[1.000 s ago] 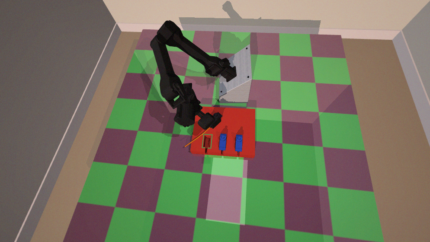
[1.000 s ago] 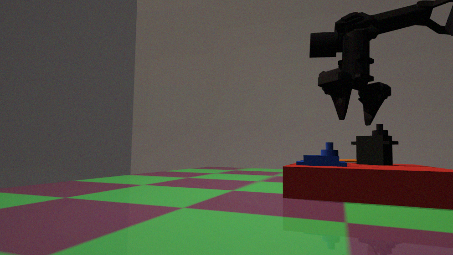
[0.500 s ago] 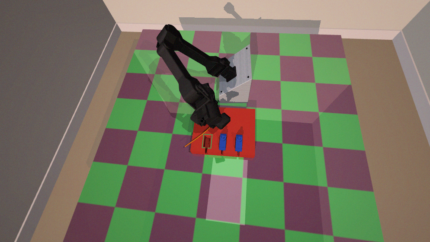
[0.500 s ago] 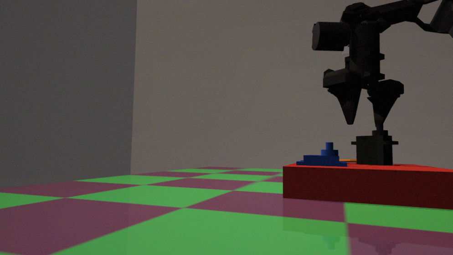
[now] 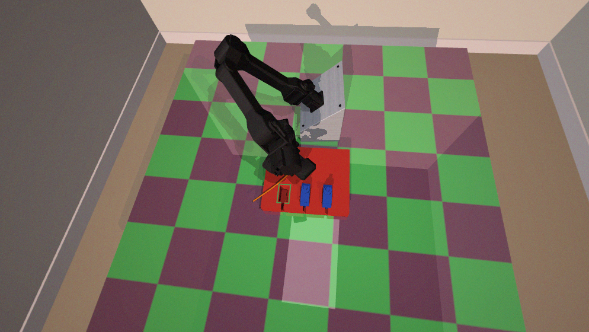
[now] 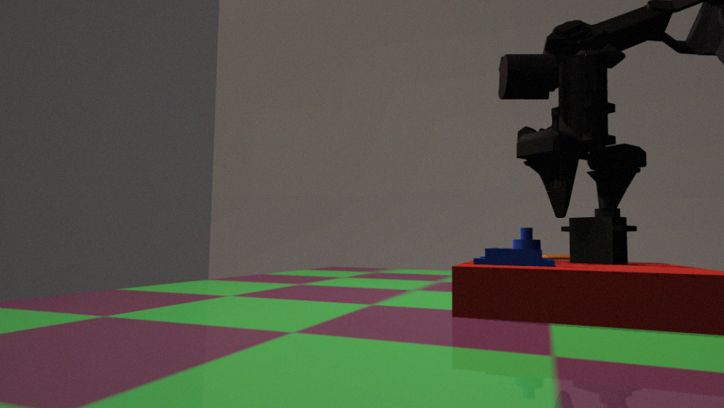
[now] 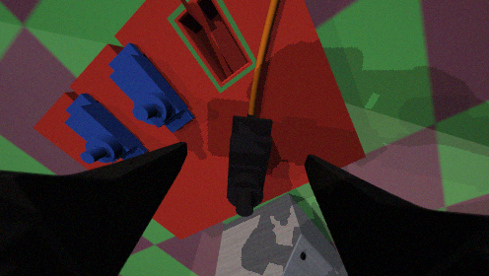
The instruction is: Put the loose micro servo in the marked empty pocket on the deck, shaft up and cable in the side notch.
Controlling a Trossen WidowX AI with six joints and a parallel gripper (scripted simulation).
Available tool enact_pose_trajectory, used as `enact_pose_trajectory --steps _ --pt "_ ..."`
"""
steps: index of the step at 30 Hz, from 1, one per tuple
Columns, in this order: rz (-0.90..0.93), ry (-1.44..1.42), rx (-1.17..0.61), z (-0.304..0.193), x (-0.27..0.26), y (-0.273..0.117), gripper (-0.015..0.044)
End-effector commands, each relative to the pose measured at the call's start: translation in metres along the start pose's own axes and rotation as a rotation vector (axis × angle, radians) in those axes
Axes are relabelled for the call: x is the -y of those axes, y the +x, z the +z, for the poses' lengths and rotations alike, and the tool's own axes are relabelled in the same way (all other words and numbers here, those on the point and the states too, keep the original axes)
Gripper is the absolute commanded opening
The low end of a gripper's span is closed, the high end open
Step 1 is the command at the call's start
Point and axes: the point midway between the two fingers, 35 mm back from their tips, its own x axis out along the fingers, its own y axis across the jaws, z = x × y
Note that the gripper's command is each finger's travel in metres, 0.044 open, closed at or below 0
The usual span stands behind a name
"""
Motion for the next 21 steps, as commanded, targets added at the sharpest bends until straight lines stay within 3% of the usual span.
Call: enact_pose_trajectory --steps 1,3,15,21 --pt "-0.007 -0.005 -0.002 -0.0012 0.0015 0.0074 0.044" --pt "-0.007 -0.005 -0.001 -0.0012 0.0016 0.0084 0.044" --pt "-0.007 -0.005 -0.001 -0.0012 0.0016 0.0084 0.0125" --pt "-0.007 -0.005 -0.001 -0.0012 0.0016 0.0084 0.0085"
